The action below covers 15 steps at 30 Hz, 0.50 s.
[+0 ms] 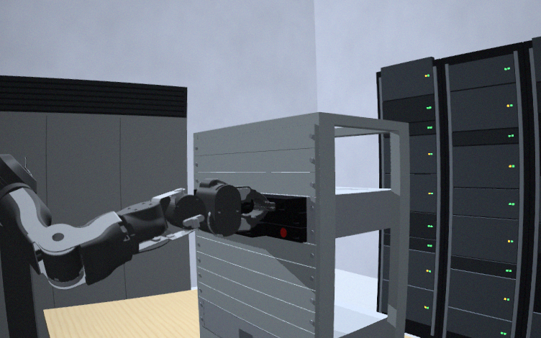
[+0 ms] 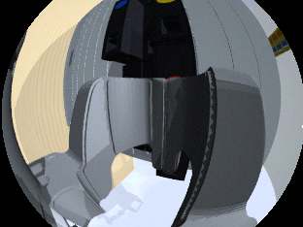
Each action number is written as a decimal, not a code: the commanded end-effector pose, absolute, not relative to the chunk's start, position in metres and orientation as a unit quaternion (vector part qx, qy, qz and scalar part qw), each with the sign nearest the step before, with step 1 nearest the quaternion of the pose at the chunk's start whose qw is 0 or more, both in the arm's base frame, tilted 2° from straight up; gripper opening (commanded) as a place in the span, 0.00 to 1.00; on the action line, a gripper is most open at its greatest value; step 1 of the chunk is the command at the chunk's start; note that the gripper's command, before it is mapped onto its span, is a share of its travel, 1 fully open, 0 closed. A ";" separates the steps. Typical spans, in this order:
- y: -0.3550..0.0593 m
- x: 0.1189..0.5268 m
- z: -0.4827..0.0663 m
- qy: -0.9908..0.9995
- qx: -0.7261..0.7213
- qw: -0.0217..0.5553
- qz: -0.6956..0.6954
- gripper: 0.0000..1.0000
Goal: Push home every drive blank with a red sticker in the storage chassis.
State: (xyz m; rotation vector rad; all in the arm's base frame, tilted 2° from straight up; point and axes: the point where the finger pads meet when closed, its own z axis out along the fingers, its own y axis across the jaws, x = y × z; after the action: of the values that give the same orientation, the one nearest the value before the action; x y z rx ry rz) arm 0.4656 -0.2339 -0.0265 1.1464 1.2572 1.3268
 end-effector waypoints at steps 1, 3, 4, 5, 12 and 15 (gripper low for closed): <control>-0.232 0.468 -0.024 0.515 0.464 0.474 0.543 0.00; -0.232 0.471 -0.026 0.517 0.465 0.472 0.542 0.00; -0.232 0.471 -0.026 0.517 0.465 0.472 0.542 0.00; -0.232 0.471 -0.026 0.517 0.465 0.472 0.542 0.00; -0.232 0.472 -0.026 0.517 0.465 0.472 0.542 0.00; -0.231 0.473 -0.026 0.517 0.465 0.472 0.542 0.00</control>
State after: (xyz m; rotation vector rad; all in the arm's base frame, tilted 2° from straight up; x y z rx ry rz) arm 0.4713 -0.2326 -0.0248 1.1377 1.2595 1.3322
